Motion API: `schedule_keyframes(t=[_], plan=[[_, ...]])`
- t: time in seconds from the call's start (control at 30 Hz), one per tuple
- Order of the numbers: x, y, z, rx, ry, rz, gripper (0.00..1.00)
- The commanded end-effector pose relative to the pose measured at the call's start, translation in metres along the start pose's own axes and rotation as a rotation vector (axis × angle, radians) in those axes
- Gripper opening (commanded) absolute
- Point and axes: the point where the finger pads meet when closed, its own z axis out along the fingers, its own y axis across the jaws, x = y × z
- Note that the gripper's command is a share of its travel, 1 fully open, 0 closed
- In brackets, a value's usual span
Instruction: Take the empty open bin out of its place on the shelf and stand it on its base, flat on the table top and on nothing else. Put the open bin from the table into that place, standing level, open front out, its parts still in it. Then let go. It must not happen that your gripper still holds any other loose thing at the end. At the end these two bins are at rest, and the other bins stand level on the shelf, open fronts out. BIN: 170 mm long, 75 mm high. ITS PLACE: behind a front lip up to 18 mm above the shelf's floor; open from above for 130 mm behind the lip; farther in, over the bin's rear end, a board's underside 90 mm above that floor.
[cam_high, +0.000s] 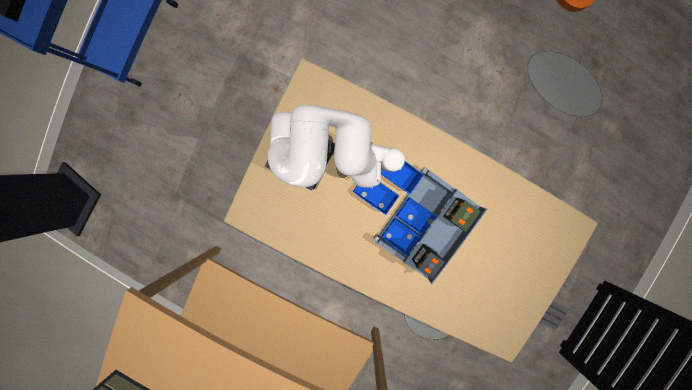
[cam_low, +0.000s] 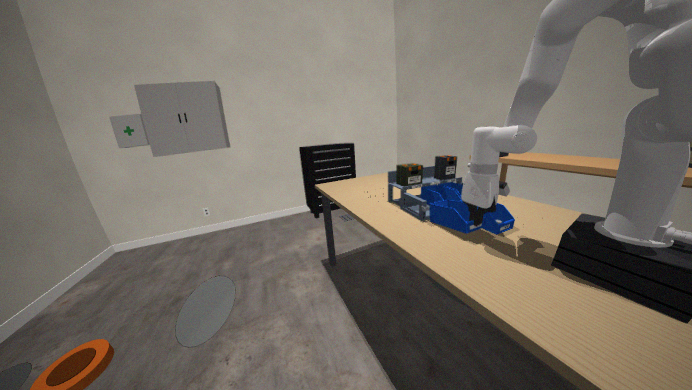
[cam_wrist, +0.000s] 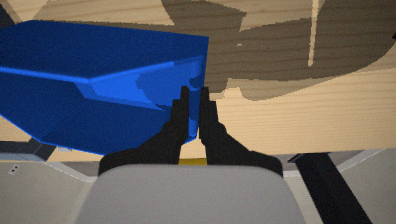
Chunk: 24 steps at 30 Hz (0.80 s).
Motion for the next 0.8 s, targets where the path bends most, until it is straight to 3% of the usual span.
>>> schedule_keyframes(t=[0.0, 0.77], plan=[[-0.001, -0.001, -0.001, 0.003, -0.002, 0.0, 0.0], [-0.001, -0.001, 0.01, 0.003, -0.002, 0.0, 0.0]])
